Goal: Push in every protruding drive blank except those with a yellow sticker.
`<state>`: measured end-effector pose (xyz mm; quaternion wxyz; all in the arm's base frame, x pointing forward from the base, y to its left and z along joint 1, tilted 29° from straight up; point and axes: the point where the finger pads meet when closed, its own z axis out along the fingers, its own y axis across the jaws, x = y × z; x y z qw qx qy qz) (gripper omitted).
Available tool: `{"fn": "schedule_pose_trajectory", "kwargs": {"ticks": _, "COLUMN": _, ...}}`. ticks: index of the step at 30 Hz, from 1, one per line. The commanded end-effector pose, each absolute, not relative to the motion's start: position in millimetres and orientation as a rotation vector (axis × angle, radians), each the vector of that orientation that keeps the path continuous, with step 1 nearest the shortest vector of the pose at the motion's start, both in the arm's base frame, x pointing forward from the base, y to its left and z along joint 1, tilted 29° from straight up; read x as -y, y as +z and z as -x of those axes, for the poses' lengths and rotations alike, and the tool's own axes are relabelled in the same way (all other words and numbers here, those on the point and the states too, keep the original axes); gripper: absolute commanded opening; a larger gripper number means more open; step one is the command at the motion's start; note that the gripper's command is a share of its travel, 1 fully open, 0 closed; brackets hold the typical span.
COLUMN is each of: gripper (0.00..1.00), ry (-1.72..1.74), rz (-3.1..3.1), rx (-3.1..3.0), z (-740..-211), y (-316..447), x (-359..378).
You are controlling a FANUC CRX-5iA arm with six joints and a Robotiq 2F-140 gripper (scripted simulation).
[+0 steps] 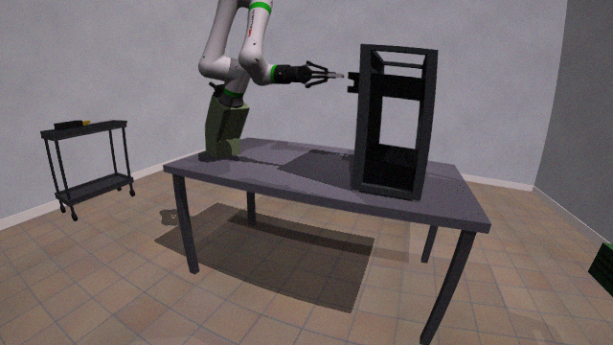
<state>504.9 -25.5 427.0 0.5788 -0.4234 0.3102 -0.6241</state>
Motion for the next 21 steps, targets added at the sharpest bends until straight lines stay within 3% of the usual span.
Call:
{"fn": "schedule_pose_trajectory", "kwargs": {"ticks": 1, "gripper": 0.0, "ry": -1.461, "rz": 0.989, "rx": -0.725, "z": -519.2, "y": 434.4, "x": 24.2}}
{"fn": "schedule_pose_trajectory", "kwargs": {"ticks": 21, "gripper": 0.0, "ry": -1.461, "rz": 0.989, "rx": -0.725, "z": -527.2, "y": 438.5, "x": 23.2}}
